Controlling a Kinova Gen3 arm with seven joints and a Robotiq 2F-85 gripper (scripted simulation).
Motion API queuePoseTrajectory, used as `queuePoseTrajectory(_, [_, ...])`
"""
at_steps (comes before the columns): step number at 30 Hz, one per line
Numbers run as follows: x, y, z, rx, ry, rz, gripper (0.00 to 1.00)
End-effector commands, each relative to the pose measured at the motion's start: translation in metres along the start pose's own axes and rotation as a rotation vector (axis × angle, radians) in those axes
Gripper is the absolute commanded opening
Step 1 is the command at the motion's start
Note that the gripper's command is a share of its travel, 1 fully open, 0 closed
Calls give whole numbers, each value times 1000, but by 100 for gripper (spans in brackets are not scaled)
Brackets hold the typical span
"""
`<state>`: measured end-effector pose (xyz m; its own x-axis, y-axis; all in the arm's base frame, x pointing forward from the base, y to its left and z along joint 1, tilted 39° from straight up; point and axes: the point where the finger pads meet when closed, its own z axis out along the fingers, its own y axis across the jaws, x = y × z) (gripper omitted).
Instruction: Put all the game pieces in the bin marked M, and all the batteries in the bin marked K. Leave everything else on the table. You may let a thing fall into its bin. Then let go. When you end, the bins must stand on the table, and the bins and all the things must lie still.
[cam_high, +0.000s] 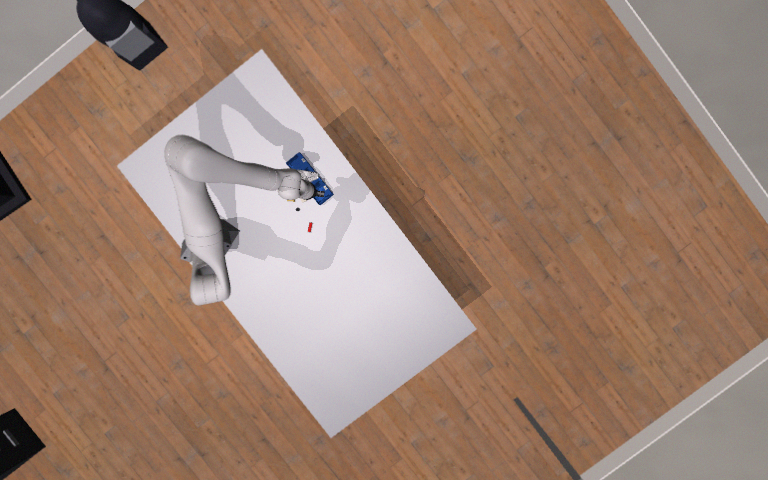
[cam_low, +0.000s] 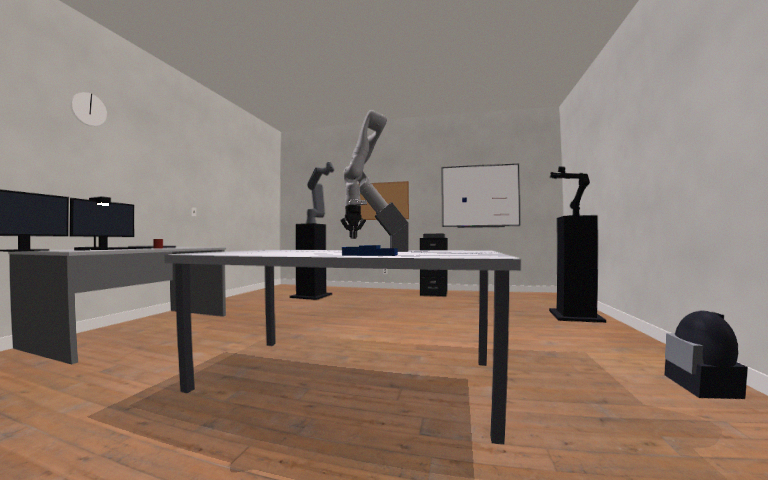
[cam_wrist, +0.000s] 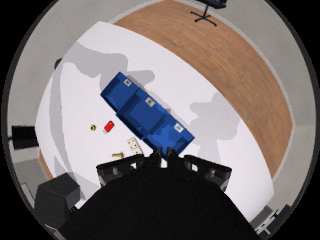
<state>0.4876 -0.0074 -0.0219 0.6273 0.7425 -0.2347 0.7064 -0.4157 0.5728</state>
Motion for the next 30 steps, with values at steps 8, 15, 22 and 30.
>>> queuePoseTrajectory(8, [-3, -5, 1, -1, -34, 403, 9])
queuePoseTrajectory(15, [-3, -5, 1, -6, -32, 727, 9])
queuePoseTrajectory(22, [-3, -5, 1, -7, -34, 737, 9])
queuePoseTrajectory(30, [-3, -3, 19, -10, -29, 733, 9])
